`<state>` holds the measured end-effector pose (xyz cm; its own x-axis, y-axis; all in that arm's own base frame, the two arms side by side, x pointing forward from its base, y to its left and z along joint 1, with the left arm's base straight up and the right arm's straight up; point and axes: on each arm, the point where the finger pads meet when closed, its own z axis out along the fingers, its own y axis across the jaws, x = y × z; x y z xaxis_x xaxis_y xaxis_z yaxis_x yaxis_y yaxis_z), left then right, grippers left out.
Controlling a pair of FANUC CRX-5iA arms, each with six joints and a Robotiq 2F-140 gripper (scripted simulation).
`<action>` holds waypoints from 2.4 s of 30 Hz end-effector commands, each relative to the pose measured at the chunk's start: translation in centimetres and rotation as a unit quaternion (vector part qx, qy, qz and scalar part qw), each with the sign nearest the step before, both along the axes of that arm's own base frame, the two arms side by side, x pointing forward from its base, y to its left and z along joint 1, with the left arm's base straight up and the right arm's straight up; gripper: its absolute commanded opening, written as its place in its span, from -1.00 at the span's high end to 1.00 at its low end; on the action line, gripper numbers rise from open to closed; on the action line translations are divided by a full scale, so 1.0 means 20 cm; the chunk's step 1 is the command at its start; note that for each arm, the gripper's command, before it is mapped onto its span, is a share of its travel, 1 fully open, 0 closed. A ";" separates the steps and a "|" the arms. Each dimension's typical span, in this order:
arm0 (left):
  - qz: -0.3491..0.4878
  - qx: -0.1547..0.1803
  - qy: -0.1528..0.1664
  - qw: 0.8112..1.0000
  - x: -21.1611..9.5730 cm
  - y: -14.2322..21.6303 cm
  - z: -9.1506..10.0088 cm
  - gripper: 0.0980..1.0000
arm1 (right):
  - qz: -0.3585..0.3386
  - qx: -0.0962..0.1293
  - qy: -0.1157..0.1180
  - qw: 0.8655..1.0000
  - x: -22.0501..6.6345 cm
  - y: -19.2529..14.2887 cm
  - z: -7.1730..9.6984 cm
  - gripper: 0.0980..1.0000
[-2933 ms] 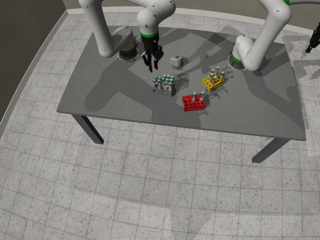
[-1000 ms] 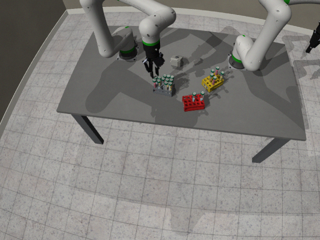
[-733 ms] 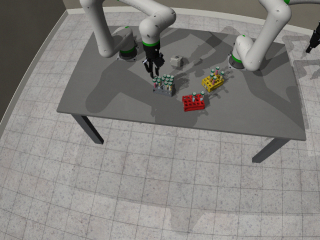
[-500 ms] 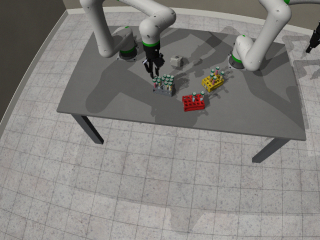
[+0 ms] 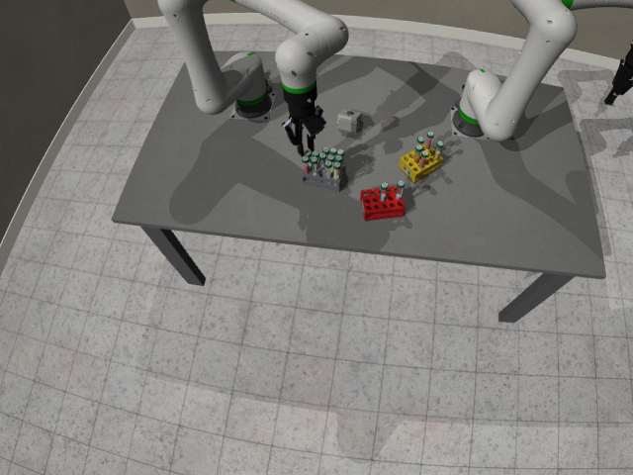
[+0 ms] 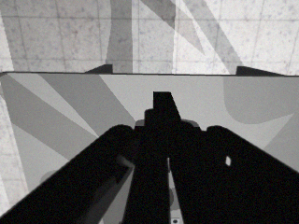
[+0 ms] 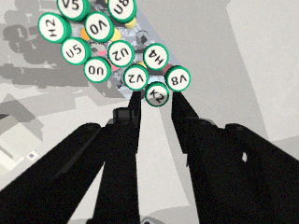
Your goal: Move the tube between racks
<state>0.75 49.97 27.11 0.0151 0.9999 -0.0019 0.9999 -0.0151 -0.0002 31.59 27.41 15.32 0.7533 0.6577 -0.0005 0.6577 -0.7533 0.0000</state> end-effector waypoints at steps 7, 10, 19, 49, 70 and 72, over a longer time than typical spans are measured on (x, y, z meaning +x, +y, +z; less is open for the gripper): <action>0.000 0.001 0.000 1.000 0.00 0.00 0.00 1.00 | 0.000 0.000 -0.001 1.000 0.00 0.00 -0.01 0.59; 0.000 0.001 0.000 1.000 0.00 0.00 0.00 1.00 | 0.000 0.000 -0.001 1.000 0.00 0.00 -0.01 1.00; 0.000 0.001 0.000 1.000 0.00 0.00 0.00 1.00 | 0.000 0.001 -0.001 1.000 0.00 0.00 -0.01 1.00; 0.000 0.001 0.000 1.000 0.00 0.00 0.00 1.00 | 0.000 0.000 -0.001 1.000 0.00 0.00 0.01 1.00; 0.000 0.001 0.000 1.000 0.00 0.00 0.00 1.00 | 0.000 0.000 -0.001 1.000 0.00 0.00 0.04 1.00; 0.000 0.001 0.000 1.000 0.00 0.00 0.00 1.00 | 0.000 0.000 -0.001 1.000 0.00 0.00 0.05 1.00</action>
